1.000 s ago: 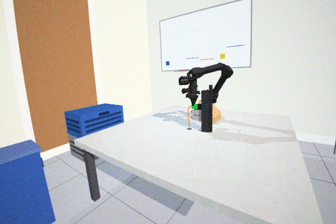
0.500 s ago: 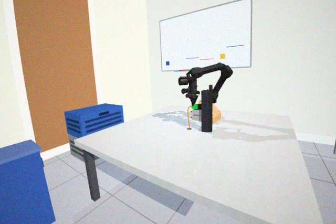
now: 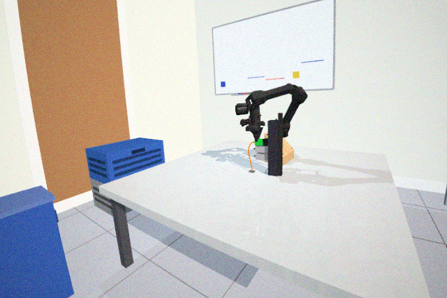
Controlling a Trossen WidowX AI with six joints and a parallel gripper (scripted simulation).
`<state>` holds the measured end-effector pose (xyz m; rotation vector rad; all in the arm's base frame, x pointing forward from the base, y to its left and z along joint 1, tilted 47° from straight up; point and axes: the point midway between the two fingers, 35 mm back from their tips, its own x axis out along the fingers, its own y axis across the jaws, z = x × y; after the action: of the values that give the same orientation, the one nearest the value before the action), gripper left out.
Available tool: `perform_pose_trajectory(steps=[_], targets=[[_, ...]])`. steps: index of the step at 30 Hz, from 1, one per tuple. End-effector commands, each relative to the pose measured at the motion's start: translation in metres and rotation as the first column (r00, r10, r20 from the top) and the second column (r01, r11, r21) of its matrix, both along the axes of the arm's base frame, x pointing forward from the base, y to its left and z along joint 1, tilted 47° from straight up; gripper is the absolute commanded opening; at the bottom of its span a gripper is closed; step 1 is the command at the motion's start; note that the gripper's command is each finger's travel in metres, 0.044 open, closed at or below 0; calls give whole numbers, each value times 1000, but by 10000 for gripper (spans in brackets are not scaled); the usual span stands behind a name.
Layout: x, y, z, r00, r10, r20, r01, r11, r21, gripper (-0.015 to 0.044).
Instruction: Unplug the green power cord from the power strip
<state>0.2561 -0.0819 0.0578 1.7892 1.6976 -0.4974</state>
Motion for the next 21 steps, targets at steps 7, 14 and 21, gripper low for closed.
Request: perform_pose_trajectory(steps=[7, 14, 21], targets=[[5, -36, -21, 1000, -16, 19, 17, 998, -69, 0], [6, -29, -21, 1000, 2, 19, -1, 998, -67, 105], [6, -29, -21, 1000, 2, 19, -1, 998, -67, 160]])
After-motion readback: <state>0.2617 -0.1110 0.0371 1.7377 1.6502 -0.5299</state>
